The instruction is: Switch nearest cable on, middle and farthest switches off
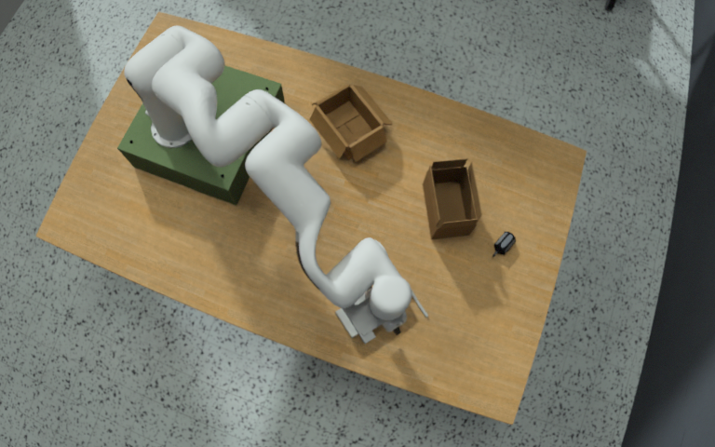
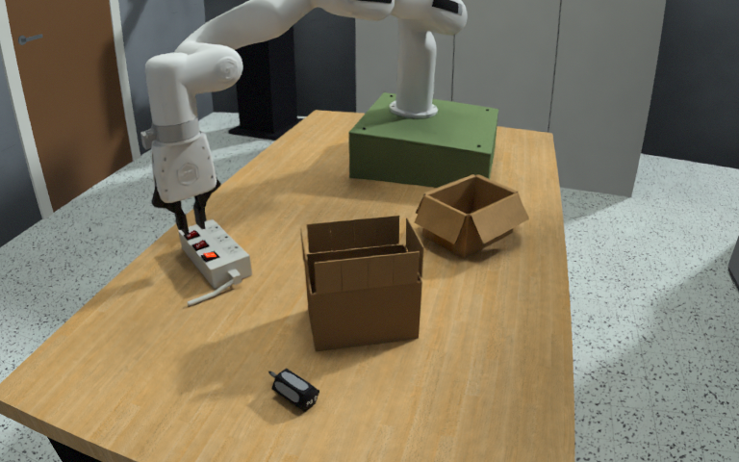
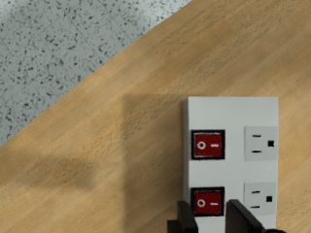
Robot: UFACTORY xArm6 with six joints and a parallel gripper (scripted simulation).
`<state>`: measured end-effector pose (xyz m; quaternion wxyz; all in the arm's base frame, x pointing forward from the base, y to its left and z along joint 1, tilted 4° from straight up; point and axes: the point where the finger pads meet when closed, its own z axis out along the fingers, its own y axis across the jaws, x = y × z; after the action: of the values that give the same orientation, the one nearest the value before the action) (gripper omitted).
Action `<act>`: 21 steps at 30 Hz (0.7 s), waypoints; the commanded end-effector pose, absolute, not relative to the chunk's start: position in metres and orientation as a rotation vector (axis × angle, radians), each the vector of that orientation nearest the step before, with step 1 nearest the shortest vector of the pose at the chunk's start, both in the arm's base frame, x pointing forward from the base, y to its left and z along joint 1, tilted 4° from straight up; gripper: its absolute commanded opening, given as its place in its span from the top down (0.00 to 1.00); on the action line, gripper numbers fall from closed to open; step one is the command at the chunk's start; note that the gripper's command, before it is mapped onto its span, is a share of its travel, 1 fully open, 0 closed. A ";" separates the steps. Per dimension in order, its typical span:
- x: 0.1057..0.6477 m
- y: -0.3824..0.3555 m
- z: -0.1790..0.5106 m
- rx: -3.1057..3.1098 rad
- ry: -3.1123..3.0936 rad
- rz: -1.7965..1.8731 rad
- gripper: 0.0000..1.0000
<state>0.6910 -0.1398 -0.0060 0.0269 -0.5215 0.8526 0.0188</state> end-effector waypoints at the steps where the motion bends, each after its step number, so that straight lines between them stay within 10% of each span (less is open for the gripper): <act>1: 0.693 -0.141 0.000 -1.609 2.630 0.051 0.00; 21: 0.690 -0.146 0.088 -1.609 2.630 0.051 0.00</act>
<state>0.6898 -0.1450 0.0780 0.0285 -0.5215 0.8526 0.0172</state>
